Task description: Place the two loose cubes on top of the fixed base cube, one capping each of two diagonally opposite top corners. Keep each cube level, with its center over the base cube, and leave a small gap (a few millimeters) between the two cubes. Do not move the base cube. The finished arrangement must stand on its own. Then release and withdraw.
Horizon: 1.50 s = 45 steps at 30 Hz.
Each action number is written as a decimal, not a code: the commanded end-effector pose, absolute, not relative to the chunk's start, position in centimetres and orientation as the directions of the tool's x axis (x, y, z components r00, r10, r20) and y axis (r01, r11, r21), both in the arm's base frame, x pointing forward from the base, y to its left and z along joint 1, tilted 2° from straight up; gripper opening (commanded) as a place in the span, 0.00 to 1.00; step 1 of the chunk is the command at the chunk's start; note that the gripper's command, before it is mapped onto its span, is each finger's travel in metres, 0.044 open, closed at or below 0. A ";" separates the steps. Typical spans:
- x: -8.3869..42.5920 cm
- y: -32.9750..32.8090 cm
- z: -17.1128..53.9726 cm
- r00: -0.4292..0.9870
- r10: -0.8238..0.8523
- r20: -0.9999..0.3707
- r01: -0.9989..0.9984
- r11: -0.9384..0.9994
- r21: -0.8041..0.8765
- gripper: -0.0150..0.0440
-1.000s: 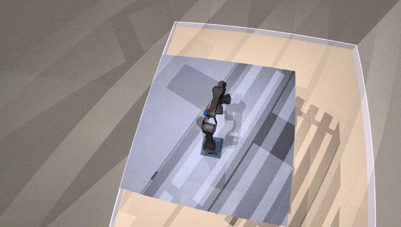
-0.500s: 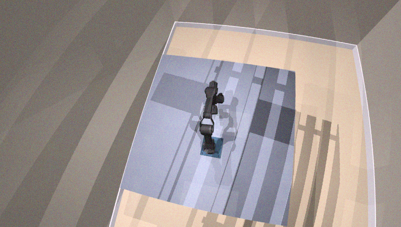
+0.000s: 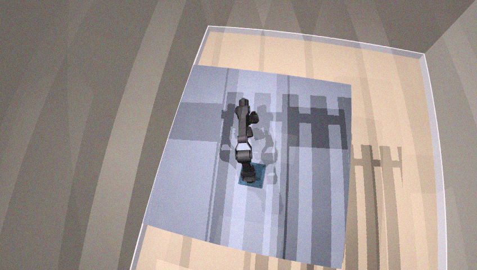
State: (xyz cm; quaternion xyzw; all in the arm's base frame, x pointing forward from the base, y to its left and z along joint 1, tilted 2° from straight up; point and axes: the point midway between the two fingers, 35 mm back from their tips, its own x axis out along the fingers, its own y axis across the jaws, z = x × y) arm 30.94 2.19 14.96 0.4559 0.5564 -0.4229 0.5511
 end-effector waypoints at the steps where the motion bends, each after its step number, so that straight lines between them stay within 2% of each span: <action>1: 30.3 3.3 14.9 0.024 0.042 -0.999 0.966 0.256 0.034 0.43; 8: 29.7 4.8 14.8 0.023 0.044 -0.999 0.952 0.304 0.035 0.43; 21: 29.7 4.8 11.8 0.014 0.087 -0.996 0.968 0.247 0.036 0.43; 45: 29.9 5.0 9.5 0.021 0.054 -0.998 0.956 0.291 0.036 0.43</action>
